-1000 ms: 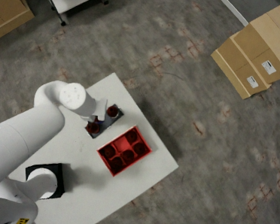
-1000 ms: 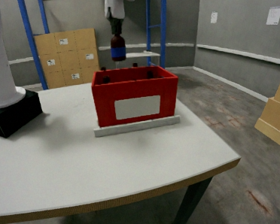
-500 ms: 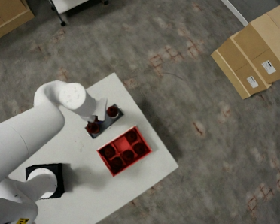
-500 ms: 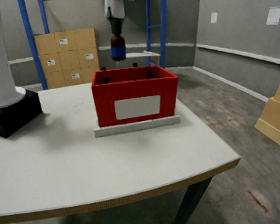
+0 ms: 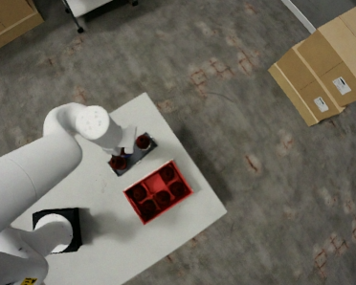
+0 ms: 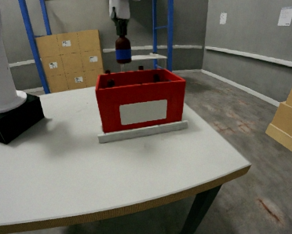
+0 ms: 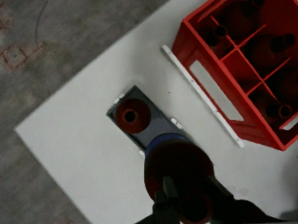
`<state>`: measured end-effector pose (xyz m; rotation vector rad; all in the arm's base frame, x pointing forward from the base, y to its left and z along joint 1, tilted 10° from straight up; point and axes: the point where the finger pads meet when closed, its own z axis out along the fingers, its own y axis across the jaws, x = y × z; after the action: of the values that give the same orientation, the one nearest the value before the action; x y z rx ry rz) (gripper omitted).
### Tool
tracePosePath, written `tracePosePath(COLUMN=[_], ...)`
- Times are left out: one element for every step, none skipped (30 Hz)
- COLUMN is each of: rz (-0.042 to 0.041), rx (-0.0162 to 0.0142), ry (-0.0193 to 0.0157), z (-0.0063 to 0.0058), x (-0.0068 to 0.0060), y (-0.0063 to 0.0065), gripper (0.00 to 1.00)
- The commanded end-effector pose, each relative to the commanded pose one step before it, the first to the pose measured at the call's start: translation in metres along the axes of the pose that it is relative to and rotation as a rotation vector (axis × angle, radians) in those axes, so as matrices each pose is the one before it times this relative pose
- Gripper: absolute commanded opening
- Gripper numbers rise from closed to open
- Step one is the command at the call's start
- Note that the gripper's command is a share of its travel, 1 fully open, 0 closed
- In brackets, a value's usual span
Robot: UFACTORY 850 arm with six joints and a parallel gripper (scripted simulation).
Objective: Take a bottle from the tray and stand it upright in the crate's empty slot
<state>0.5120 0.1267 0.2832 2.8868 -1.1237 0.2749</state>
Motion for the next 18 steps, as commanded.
tracePosePath(rz=[0.00021,0.0,0.0,0.0,0.0,0.0,0.0,0.0,0.0,0.0,0.0,0.0,0.0,0.0,0.0,0.0,0.0,0.0], rx=[0.00187,0.0,0.0,0.0,0.0,0.0,0.0,0.0,0.0,0.0,0.0,0.0,0.0,0.0,0.0,0.0,0.0,0.0], ry=[0.00105,0.0,0.0,0.0,0.0,0.0,0.0,0.0,0.0,0.0,0.0,0.0,0.0,0.0,0.0,0.0,0.0,0.0], z=[-0.00091,0.0,0.0,0.0,0.0,0.0,0.0,0.0,0.0,0.0,0.0,0.0,0.0,0.0,0.0,0.0,0.0,0.0], x=[0.00159,0.00032,0.00035,0.00038,0.00042,0.00045,0.00049,0.0,0.0,0.00052,0.00056,0.00059,0.00063,0.00067,0.00071,0.00074,0.00078,0.00081], y=[0.00052,0.00034,0.00037,0.00041,0.00045,0.00048,0.00051,0.0,0.0,0.00055,0.00059,0.00063,0.00067,0.0007,0.00074,0.00078,0.00083,0.00087], gripper=[0.0,0.0,0.0,0.0,0.0,0.0,0.0,0.0,0.0,0.0,0.0,0.0,0.0,0.0,0.0,0.0,0.0,0.0])
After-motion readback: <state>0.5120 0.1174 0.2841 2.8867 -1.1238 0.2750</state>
